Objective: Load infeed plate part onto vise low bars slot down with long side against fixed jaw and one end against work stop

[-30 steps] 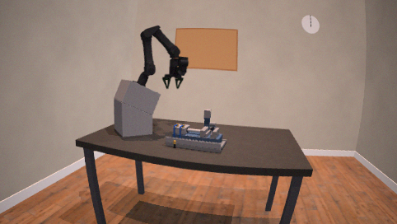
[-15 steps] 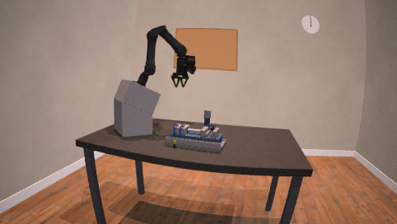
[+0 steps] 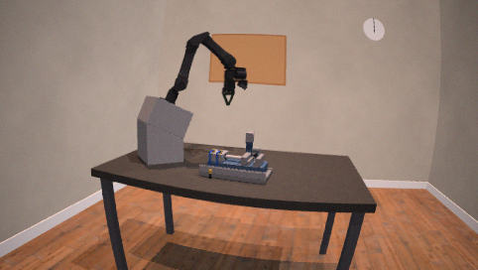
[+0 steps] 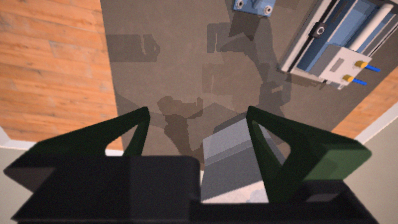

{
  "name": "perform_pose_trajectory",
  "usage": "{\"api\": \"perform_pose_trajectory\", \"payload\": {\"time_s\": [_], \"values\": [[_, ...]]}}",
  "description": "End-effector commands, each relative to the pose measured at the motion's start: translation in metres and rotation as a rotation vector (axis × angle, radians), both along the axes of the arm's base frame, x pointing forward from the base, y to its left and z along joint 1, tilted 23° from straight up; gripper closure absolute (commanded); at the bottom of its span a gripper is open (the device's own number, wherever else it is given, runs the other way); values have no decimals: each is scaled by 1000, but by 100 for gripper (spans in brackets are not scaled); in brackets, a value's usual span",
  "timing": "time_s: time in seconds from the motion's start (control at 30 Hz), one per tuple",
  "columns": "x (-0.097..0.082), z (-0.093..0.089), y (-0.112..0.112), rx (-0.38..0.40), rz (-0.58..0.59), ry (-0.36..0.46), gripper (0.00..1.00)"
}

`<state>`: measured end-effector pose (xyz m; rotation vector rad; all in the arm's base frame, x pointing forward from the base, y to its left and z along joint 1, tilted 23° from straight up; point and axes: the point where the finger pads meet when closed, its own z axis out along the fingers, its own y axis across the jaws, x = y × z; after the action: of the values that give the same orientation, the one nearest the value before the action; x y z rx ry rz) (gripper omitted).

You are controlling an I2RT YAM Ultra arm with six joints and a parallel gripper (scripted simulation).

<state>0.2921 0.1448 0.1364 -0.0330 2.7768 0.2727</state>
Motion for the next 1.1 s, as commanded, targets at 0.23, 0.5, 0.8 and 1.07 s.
{"api": "perform_pose_trajectory", "payload": {"time_s": [0.23,0.5,0.8,1.07], "values": [[46,17,11,-117,375,-65,0],[79,20,17,-190,595,-116,0],[118,19,21,-279,857,-180,0],[142,16,23,-333,1015,-220,0]]}}
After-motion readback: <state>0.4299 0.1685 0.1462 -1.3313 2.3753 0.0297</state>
